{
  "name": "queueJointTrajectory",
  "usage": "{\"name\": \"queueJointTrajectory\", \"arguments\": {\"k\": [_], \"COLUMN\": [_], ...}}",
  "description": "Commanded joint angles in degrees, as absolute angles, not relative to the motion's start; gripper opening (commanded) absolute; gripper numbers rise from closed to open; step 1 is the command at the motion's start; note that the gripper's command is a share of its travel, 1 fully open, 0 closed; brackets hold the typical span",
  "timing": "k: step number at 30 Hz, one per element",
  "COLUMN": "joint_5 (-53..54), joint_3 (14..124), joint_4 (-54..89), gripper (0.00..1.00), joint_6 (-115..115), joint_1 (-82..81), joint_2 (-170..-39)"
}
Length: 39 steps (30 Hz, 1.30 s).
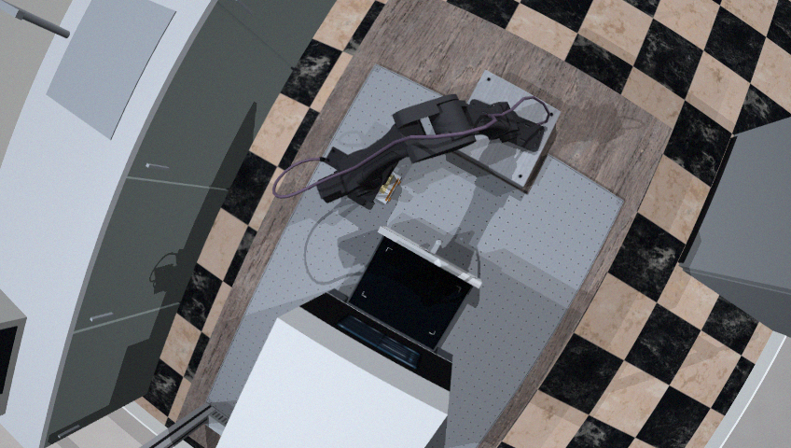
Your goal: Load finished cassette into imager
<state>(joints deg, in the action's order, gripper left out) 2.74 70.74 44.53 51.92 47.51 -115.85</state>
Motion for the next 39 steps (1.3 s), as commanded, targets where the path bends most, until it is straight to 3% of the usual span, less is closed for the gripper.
{"name": "queueJointTrajectory", "arguments": {"k": [1,39], "joint_5": [2.3,2.3], "joint_3": [71.5,69.9], "joint_4": [42.8,44.7], "gripper": [1.00,1.00], "joint_6": [52.4,52.1], "joint_1": [46.9,47.5], "joint_2": [-114.5,-113.4]}}
